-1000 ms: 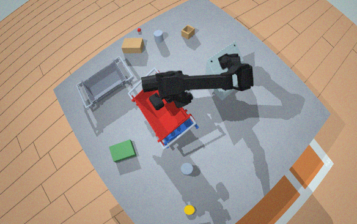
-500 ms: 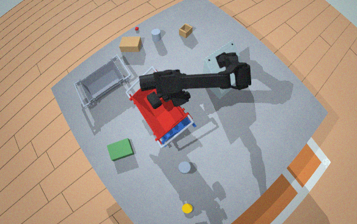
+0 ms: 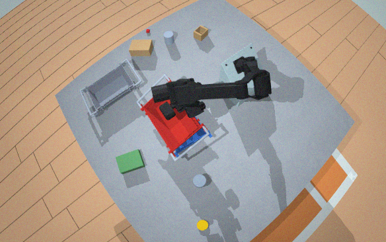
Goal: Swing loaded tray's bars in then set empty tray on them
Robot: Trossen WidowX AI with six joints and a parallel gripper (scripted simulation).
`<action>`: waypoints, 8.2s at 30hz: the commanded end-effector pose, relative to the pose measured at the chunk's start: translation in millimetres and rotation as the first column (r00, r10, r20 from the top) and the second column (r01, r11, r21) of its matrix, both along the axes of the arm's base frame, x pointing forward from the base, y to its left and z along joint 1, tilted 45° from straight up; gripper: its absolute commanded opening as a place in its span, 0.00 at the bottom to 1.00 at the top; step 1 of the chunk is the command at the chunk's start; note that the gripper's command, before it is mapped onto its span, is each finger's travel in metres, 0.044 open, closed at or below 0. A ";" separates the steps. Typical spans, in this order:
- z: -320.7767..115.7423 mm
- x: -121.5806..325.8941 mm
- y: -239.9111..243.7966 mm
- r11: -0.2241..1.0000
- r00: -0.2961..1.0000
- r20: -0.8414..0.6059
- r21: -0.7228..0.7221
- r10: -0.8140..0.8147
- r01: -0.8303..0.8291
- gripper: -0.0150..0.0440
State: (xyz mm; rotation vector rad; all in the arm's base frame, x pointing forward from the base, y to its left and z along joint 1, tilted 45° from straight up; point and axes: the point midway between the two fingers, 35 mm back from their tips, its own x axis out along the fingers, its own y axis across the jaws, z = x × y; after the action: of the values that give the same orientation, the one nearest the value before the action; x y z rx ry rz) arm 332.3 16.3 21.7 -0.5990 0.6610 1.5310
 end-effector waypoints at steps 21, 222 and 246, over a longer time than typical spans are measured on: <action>-24.9 -4.7 24.5 1.000 1.000 0.008 0.008 -0.017 0.017 0.25; -48.4 -28.7 46.0 1.000 1.000 0.006 0.010 -0.017 0.017 0.25; -48.4 -28.7 46.0 1.000 1.000 0.006 0.010 -0.017 0.017 0.25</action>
State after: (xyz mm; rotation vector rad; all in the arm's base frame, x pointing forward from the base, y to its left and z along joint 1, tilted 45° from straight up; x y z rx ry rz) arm 309.0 57.0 -23.6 -0.6013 0.6381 1.4952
